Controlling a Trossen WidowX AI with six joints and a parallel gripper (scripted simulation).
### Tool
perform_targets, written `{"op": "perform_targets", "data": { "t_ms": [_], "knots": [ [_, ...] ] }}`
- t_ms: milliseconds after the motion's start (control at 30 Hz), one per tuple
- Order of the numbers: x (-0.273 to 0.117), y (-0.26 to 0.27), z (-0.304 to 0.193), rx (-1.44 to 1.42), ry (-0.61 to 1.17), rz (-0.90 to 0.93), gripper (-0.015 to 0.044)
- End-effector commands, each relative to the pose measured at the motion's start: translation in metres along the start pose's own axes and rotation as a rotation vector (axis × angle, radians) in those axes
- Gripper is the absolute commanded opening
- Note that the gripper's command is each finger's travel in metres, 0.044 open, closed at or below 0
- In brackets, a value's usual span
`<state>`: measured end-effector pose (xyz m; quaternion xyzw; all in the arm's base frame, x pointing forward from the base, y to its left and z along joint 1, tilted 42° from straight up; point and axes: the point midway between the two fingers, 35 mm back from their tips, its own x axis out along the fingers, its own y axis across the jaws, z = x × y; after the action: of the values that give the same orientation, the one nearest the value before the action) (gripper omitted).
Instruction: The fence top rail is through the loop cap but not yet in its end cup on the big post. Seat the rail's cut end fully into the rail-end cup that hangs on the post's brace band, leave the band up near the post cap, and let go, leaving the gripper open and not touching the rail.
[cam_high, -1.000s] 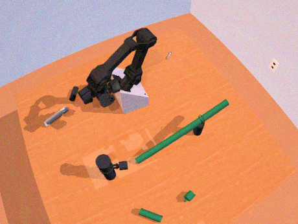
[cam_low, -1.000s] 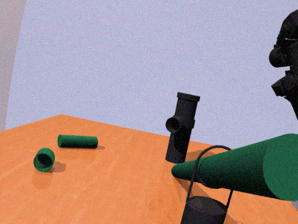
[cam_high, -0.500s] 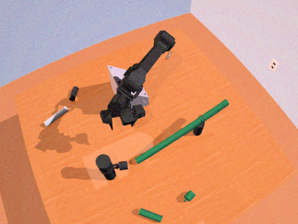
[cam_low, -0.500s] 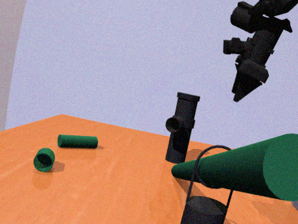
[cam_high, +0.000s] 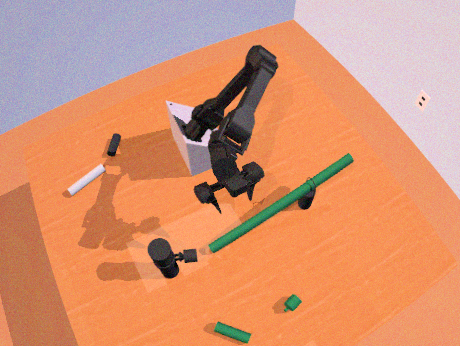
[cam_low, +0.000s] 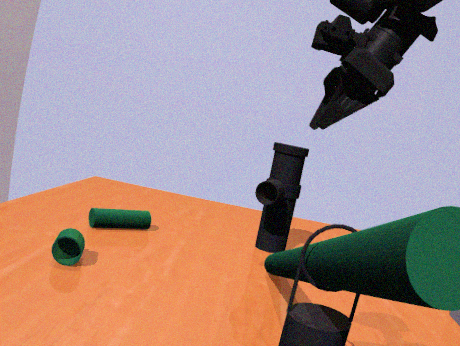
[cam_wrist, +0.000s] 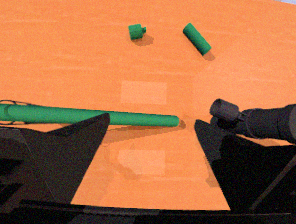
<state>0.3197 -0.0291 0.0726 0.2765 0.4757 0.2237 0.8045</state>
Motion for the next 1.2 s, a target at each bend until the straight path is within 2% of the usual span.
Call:
{"op": "perform_targets", "data": {
  "t_ms": [0, 133, 433, 667, 1167],
  "knots": [
    [-0.001, 0.005, 0.004, -0.02, -0.013, 0.012, 0.044],
    [0.004, -0.016, 0.009, -0.205, -0.011, -0.017, 0.044],
    [0.023, -0.108, 0.015, -0.974, 0.06, -0.114, 0.044],
    [0.03, -0.141, 0.011, -1.243, 0.106, -0.133, 0.044],
    [0.031, -0.145, 0.01, -1.274, 0.112, -0.135, 0.044]
  ]
}}
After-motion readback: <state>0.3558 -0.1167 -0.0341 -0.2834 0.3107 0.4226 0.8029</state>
